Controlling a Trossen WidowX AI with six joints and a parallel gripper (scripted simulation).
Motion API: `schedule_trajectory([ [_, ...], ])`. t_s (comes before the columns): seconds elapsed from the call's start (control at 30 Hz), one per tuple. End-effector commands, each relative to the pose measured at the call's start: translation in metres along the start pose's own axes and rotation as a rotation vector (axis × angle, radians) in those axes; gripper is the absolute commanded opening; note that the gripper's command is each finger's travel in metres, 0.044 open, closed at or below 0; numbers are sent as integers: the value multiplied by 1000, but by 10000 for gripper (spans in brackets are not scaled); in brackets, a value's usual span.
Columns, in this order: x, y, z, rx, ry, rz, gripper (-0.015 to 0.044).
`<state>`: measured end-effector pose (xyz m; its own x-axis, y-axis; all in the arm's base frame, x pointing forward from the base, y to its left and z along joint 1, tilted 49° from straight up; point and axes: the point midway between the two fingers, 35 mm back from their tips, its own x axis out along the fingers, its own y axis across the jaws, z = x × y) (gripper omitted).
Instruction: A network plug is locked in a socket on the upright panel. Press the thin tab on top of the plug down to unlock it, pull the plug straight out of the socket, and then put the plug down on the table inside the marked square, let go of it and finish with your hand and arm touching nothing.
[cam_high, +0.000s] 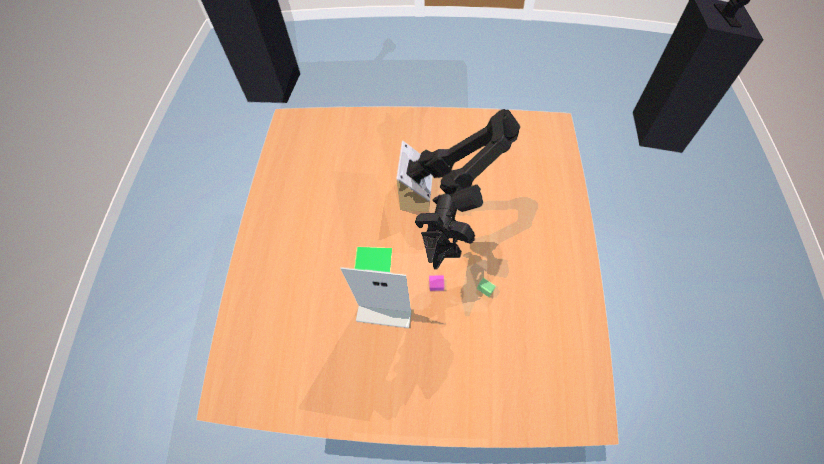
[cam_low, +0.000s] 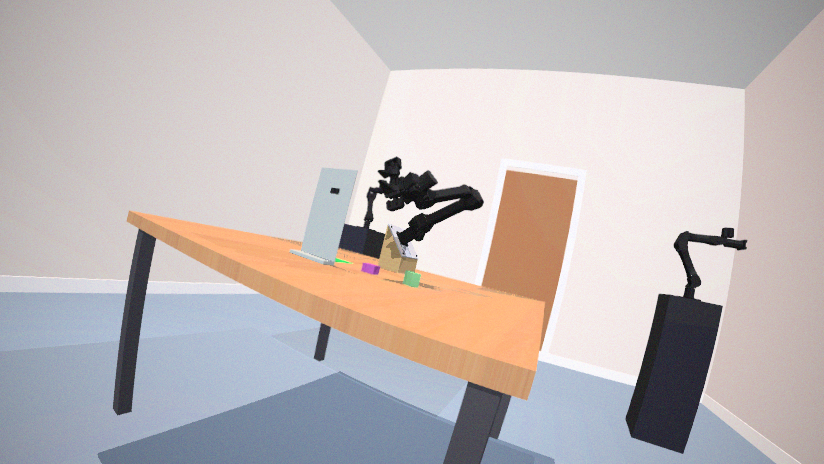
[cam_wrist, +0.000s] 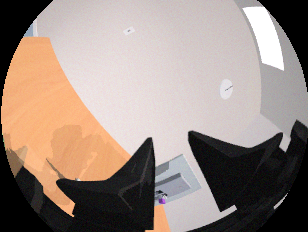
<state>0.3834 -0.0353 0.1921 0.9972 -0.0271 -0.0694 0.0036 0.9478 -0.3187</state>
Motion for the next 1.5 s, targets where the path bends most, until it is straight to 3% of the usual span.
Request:
schedule_trajectory([
  [0.0,2,2,-18,-32,18,7,156],
  [1.07,-24,12,-154,-300,161,33,156],
  [1.47,-22,14,-165,-337,174,32,156],
])
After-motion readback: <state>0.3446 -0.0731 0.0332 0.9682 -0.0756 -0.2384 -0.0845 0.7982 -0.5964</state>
